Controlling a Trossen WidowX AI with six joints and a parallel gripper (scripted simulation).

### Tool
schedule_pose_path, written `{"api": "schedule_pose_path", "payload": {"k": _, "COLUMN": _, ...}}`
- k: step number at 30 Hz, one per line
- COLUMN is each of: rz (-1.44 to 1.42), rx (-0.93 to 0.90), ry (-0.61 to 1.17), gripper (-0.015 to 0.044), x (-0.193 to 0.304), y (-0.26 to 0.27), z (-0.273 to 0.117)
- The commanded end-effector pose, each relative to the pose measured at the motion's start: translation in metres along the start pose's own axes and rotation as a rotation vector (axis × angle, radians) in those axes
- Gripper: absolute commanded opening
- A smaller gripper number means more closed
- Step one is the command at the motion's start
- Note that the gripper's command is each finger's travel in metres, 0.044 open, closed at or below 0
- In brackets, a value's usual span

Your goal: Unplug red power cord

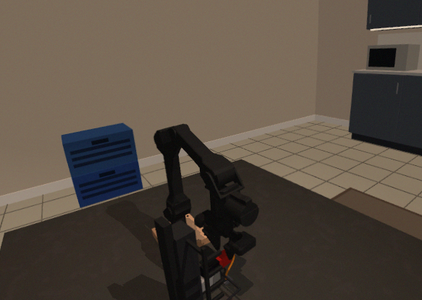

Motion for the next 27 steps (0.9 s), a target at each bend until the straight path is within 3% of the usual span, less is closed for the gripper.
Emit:
{"api": "schedule_pose_path", "payload": {"k": 1, "rz": -0.003, "rx": 0.010, "ry": 0.000, "gripper": 0.0341, "x": 0.000, "y": 0.000, "z": -0.002}}
{"api": "schedule_pose_path", "payload": {"k": 5, "rz": -0.003, "rx": 0.010, "ry": -0.002, "gripper": 0.0440, "x": -0.018, "y": -0.005, "z": -0.005}}
{"api": "schedule_pose_path", "payload": {"k": 10, "rz": -0.003, "rx": 0.011, "ry": -0.006, "gripper": 0.0440, "x": -0.057, "y": -0.011, "z": -0.014}}
{"api": "schedule_pose_path", "payload": {"k": 27, "rz": -0.003, "rx": 0.011, "ry": -0.006, "gripper": 0.0440, "x": -0.059, "y": -0.011, "z": -0.014}}
Point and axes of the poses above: the point midway between the two fingers, 35 mm back from their tips, its own z axis out along the fingers, its own y axis across the jaws, x = y × z, the point moved 3 cm from there along -z, back along the fingers, and after that the axes turned 11 degrees about -z, right-handed, at the moved point
